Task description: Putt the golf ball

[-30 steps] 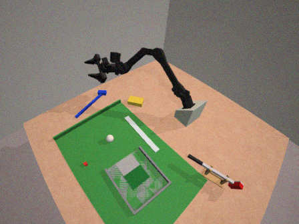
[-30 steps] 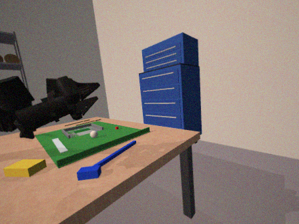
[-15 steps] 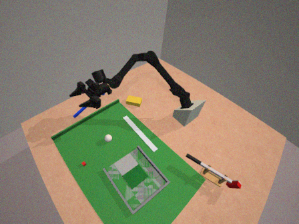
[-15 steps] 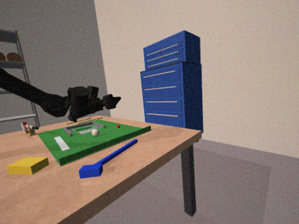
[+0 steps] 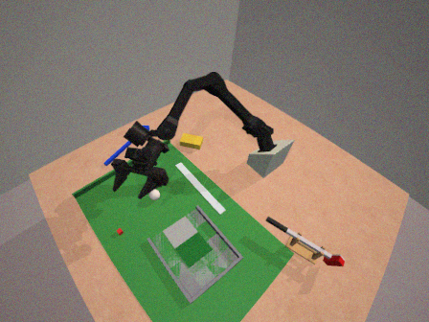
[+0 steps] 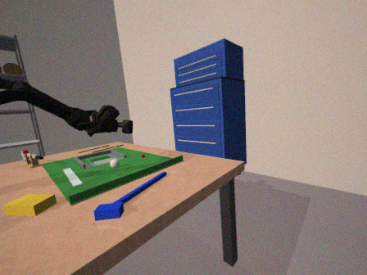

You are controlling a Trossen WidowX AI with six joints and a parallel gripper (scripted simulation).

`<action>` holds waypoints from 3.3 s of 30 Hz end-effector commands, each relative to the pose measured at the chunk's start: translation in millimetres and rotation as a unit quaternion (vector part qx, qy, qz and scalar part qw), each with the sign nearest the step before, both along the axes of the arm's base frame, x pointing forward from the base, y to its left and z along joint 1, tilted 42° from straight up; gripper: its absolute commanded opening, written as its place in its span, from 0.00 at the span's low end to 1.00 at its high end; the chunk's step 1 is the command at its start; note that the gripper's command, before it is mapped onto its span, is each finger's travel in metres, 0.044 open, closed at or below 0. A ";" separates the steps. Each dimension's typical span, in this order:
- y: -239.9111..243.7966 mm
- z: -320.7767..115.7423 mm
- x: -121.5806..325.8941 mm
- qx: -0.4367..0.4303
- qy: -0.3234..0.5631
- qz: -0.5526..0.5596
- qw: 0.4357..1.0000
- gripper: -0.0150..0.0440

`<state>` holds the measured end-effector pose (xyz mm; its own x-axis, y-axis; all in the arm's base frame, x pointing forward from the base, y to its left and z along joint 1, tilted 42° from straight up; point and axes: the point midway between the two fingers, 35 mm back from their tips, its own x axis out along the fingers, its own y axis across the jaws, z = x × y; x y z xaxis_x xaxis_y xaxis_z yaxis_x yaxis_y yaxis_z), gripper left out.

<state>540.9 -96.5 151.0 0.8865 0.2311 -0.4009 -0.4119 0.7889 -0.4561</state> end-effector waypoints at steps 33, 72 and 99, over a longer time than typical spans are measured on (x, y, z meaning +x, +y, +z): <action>258.4 -282.8 -292.4 -0.481 0.535 0.275 0.638 1.00; 221.2 -324.2 -297.1 -0.484 0.536 0.275 0.635 1.00; 214.5 -334.7 -296.4 -0.481 0.535 0.275 0.638 0.56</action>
<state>244.4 117.9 -183.7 -0.1215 -0.4194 -0.8996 -0.9874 -0.0418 0.1529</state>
